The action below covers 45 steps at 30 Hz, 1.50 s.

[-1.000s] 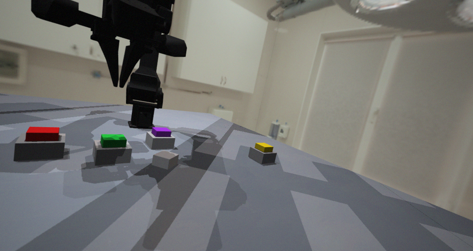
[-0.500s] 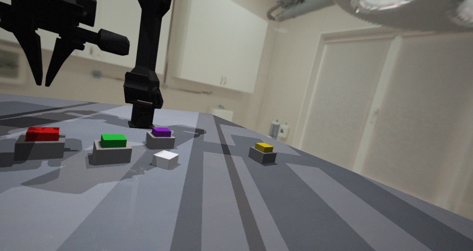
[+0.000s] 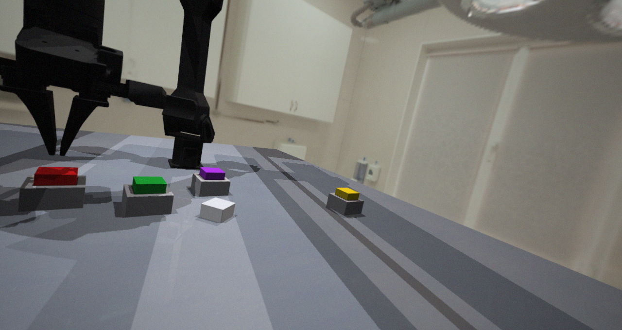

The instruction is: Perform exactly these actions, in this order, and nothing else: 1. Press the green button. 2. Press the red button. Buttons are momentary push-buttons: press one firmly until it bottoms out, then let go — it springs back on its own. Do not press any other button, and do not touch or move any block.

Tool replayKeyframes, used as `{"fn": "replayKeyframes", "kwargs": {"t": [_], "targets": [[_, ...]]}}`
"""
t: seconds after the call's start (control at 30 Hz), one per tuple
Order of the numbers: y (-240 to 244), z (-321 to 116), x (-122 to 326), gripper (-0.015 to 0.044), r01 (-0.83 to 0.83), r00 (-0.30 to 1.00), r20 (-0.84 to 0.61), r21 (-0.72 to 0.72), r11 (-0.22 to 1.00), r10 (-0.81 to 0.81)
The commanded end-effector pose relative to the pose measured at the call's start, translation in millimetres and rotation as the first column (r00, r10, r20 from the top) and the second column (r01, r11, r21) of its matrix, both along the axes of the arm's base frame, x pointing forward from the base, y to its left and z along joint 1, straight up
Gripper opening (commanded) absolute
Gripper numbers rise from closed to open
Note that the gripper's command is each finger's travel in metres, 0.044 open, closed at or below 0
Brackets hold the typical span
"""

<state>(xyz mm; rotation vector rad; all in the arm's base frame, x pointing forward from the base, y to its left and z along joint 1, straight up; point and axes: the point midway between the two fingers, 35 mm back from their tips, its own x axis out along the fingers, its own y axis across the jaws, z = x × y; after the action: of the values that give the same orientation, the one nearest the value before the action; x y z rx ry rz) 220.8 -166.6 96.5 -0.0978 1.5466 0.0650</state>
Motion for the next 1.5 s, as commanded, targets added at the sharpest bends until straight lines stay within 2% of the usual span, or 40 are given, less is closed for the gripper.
{"fn": "replayKeyframes", "kwargs": {"t": [0.0, 0.4, 1.13, 1.27, 1.43, 1.47], "targets": [[1, -9, -1, 0.0020, -0.005, 1.000, -0.007, 0.006, 1.000, 0.005], [1, -27, -1, 0.0020, -0.005, 1.000, -0.007, 0.006, 1.000, 0.005], [1, -27, -1, 0.0020, -0.005, 1.000, -0.007, 0.006, 1.000, 0.005], [1, 4, -1, 0.0020, -0.005, 1.000, -0.007, 0.006, 1.000, 0.005], [1, 6, -2, 0.0020, -0.005, 1.000, -0.007, 0.006, 1.000, 0.005], [2, 7, -1, 0.0046, -0.006, 1.000, -0.007, 0.006, 1.000, 0.006]]}}
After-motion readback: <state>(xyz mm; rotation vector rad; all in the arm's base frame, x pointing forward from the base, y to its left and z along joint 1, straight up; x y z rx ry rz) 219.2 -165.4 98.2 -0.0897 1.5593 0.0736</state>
